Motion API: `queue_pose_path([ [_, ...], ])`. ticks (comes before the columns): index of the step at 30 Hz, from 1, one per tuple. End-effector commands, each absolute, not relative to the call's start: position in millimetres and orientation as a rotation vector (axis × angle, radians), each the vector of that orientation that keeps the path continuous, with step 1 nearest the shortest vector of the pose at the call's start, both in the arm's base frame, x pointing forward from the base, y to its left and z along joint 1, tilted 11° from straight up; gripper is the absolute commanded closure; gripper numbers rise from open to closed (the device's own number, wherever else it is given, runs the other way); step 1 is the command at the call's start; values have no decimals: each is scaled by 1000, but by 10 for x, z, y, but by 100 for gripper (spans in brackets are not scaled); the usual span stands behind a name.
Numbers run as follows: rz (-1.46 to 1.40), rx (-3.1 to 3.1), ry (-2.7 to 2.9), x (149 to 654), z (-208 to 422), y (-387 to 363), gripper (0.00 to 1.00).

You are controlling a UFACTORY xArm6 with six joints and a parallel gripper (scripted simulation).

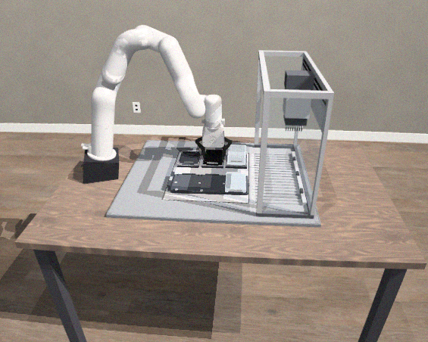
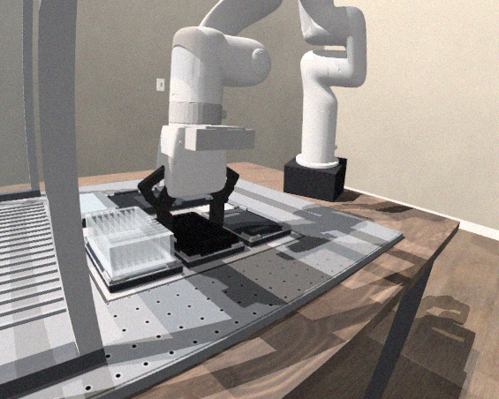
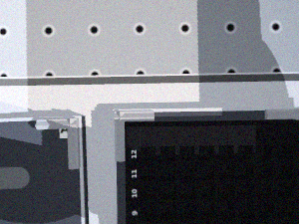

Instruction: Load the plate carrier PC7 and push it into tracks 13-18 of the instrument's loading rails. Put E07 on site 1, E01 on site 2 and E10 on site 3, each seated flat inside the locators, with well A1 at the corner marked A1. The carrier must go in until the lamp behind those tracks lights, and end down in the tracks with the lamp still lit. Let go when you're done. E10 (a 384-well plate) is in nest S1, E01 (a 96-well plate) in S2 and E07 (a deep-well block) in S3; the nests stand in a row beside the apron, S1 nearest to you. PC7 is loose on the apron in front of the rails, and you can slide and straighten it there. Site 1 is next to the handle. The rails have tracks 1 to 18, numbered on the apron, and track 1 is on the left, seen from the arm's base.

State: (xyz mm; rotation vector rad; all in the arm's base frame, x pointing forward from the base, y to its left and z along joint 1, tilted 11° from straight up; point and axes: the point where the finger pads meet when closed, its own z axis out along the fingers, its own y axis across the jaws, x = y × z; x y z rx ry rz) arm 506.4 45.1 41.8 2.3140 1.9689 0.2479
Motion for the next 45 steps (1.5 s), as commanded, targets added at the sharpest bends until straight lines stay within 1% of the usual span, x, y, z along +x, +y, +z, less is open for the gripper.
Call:
queue_pose_path([
  [1, 252, 2312, 1967, 5076, 432, 451, 0],
  [2, 252, 2312, 1967, 5076, 432, 451, 0],
  [3, 252, 2312, 1967, 5075, 438, 451, 100],
  [45, 252, 2312, 1967, 5074, 437, 451, 100],
])
